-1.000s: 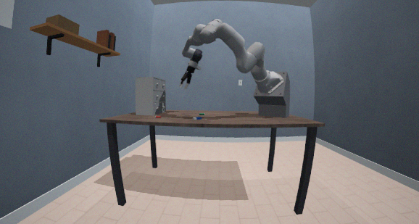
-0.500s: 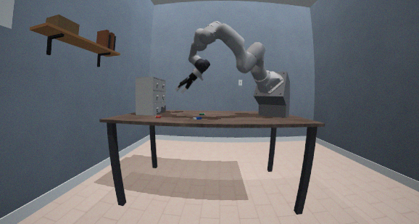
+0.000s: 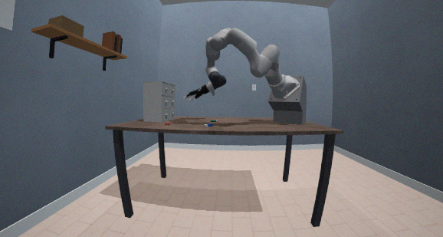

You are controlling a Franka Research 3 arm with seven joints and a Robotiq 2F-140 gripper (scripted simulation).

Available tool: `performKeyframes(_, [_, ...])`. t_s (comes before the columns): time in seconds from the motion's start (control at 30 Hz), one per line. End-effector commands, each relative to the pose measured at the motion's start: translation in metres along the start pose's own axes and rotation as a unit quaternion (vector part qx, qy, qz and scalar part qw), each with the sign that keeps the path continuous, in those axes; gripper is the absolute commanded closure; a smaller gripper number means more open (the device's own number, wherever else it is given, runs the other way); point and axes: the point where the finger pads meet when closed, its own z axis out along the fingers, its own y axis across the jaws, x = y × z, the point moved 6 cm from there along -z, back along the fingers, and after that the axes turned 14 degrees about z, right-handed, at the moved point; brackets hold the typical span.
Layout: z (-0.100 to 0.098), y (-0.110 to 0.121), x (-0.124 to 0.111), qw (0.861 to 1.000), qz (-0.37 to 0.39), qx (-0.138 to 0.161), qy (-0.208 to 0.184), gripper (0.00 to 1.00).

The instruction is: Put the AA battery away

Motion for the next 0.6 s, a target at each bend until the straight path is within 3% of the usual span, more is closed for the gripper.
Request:
performKeyframes(0.0, [0.0093, 0.0050, 0.0011, 0.996, -0.073, -0.025, -0.043, 0.00])
performKeyframes(0.4, [0.0126, 0.0039, 0.0036, 0.995, -0.073, -0.029, -0.057, 0.00])
performKeyframes(0.43, [0.0126, 0.0039, 0.0036, 0.995, -0.073, -0.029, -0.057, 0.72])
performKeyframes(0.57, [0.0126, 0.0039, 0.0036, 0.995, -0.073, -0.029, -0.057, 0.72])
